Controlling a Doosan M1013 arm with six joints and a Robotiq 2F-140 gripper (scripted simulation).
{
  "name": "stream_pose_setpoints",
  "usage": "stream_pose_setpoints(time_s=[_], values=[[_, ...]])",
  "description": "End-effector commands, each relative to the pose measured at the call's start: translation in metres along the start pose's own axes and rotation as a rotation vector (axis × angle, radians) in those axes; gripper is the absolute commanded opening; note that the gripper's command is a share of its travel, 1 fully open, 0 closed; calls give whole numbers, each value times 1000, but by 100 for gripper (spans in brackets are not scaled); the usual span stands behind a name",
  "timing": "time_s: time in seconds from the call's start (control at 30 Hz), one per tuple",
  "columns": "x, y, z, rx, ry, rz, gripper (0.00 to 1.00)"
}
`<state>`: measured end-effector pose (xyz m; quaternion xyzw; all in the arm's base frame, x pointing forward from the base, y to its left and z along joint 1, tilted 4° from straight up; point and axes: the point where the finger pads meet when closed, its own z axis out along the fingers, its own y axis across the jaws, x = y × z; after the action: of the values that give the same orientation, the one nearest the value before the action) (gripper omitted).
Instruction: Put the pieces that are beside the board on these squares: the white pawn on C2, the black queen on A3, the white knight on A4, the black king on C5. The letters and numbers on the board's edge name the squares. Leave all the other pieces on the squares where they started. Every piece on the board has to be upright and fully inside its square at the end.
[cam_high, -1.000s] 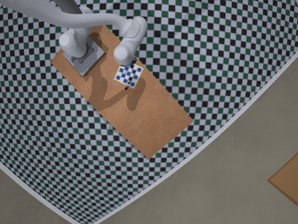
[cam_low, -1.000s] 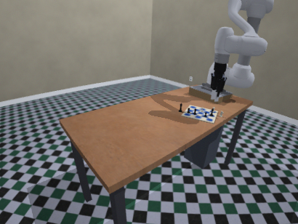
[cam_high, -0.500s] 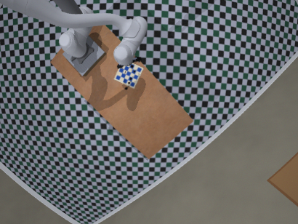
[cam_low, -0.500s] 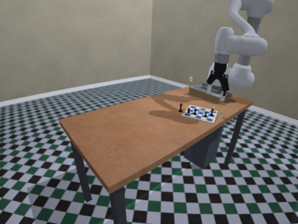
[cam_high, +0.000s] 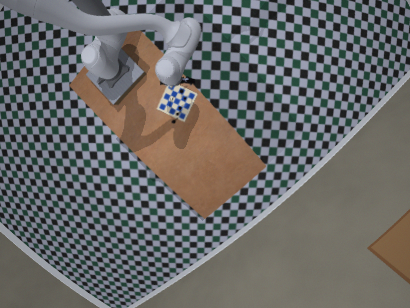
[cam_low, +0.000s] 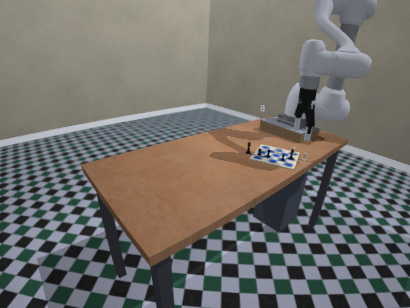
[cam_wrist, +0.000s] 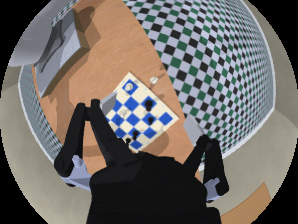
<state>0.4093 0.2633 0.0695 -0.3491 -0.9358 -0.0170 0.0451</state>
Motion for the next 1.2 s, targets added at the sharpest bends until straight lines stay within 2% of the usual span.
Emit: stream_pose_setpoints(time_s=[0.0,0.07,0.1,0.17,0.27,0.3,1.17], values=[[27,-3,7,5,-20,278,100],[27,-3,7,5,-20,278,100],[33,-3,9,5,-25,404,100],[40,-4,11,4,-25,488,100],[42,-5,12,3,-25,518,100],[42,-5,12,3,-25,518,22],[42,-5,12,3,-25,518,22]])
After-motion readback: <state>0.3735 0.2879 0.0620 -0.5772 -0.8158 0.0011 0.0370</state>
